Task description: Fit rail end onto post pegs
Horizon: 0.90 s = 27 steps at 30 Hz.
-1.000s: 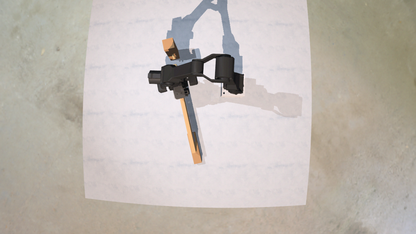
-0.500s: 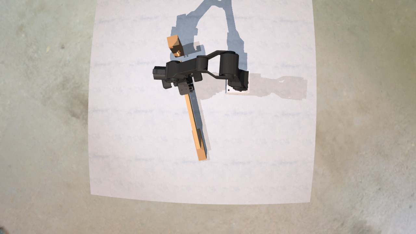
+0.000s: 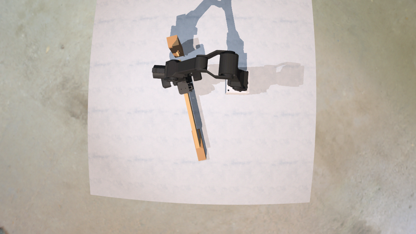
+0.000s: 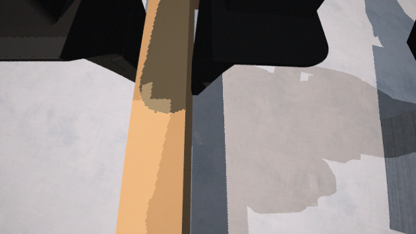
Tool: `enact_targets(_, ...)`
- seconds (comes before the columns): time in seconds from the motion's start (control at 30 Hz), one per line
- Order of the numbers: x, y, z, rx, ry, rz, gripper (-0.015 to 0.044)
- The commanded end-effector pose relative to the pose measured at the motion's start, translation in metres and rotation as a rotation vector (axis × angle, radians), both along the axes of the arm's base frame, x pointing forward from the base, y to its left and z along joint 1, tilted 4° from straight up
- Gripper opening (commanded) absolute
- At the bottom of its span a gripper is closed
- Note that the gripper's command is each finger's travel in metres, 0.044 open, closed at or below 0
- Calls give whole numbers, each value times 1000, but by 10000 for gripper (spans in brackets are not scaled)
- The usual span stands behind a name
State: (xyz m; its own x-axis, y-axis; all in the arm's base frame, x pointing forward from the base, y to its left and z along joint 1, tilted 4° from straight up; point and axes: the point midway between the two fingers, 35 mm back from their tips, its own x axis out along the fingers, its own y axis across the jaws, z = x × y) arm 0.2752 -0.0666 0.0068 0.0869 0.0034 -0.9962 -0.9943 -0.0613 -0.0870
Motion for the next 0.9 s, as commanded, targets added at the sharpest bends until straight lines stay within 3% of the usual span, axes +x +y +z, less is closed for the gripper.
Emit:
enact_targets(0.0,2,-3,1,-3,-4,2,0)
enact_targets(0.87,2,-11,1,-4,-4,2,0)
